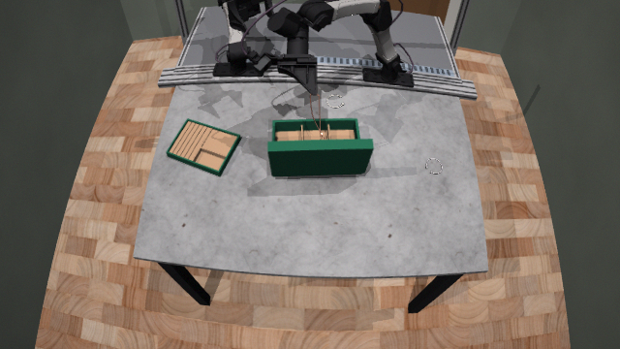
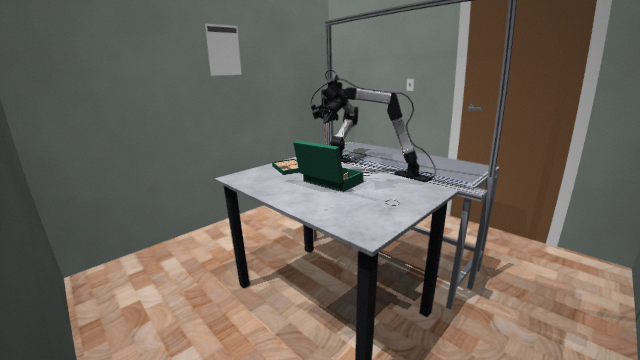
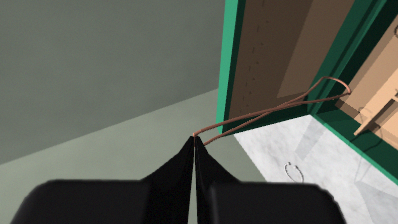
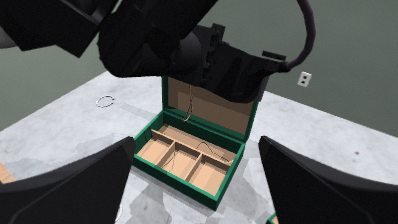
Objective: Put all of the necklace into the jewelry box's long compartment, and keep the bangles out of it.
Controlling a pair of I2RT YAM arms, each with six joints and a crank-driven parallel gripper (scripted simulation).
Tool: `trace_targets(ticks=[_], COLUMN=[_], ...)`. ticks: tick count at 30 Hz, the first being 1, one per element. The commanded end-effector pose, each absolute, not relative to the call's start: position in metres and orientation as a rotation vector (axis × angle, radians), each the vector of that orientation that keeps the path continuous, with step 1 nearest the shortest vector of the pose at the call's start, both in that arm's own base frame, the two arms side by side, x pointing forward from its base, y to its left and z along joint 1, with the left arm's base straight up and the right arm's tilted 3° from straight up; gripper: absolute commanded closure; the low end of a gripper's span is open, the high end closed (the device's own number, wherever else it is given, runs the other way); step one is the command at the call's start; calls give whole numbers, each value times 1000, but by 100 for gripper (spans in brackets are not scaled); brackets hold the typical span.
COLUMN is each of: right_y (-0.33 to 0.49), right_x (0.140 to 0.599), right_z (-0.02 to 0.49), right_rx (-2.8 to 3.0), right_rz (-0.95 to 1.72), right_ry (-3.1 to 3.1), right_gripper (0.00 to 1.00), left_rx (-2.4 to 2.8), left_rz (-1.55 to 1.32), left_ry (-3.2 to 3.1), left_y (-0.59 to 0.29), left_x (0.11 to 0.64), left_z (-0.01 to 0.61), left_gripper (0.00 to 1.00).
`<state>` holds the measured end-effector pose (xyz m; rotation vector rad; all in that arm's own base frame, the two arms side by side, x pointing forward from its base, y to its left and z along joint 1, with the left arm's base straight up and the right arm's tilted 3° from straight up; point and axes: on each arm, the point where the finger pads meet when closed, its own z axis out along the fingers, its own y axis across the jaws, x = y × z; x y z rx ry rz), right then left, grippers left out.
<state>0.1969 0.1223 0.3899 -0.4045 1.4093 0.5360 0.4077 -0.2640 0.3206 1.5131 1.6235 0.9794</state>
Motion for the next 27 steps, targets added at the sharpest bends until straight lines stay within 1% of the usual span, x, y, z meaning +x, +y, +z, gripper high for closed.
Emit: trace_targets(ticks=[1,10,22,27], right_y=[123,123,123,123], right_x=[195,195,195,195], right_z=[396,396,396,396], right_rx=[-405,-405,-405,-405], right_rz=[536,536,536,536], right_ry=[1391,1391,1391,1391], right_gripper=[0,0,0,0], left_rx=[1481,1423,1447,1455], left_rz=[975,938,950,954], left_ry=[1606,1586,1594,1597], left_y=[-273,-271,-267,-266], left_x=[411,415,424,425], left_z=[327,329,273,263], left_gripper=[100,100,100,100])
